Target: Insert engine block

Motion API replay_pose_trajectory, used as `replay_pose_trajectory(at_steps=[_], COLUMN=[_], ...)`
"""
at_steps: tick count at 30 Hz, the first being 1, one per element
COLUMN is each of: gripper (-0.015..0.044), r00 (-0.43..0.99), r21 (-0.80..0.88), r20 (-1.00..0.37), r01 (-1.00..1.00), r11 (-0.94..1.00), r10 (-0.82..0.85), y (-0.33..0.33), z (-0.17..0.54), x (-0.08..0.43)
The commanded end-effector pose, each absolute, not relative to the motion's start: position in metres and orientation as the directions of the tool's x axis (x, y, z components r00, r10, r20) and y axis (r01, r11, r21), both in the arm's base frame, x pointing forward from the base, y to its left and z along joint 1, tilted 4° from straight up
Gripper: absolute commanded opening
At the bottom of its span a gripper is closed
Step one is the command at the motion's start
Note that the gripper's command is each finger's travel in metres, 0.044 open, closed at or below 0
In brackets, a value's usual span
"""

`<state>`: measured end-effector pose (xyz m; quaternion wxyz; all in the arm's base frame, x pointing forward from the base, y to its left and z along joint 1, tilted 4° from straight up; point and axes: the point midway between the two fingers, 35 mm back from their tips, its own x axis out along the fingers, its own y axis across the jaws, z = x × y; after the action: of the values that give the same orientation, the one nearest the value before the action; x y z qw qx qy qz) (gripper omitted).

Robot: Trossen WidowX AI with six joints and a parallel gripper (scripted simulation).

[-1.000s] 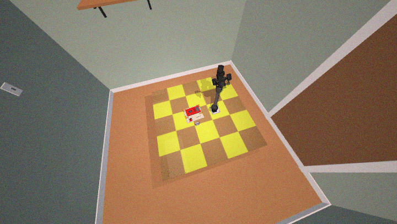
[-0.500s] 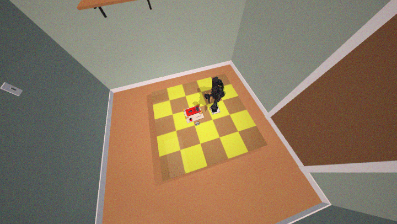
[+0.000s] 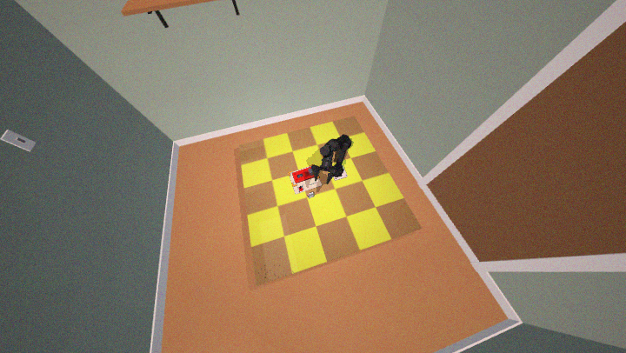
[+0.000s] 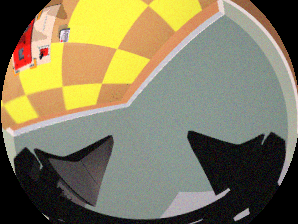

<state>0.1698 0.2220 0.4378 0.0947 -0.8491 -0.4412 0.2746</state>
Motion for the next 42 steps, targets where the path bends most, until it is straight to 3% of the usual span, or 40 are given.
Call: replay_pose_trajectory(at_steps=[1,11,22,32,42], gripper=[0.0440,0.0440,0.0440,0.0440,0.0440], r00=[0.469,0.428,0.282,0.093,0.089], r21=[-0.388,-0.314,-0.166,-0.008,-0.004], r20=[-0.487,-0.734,-0.924,-0.995,-0.996], r01=[0.640,0.474,0.313,0.220,0.219], r11=[-0.663,-0.823,-0.935,-0.975,-0.976], r10=[0.737,0.527,0.259,0.029,0.024], y=[0.228,0.226,0.200,0.163,0.161], z=[0.404,0.313,0.216,0.143,0.106], x=[0.193,0.241,0.270,0.274,0.278])
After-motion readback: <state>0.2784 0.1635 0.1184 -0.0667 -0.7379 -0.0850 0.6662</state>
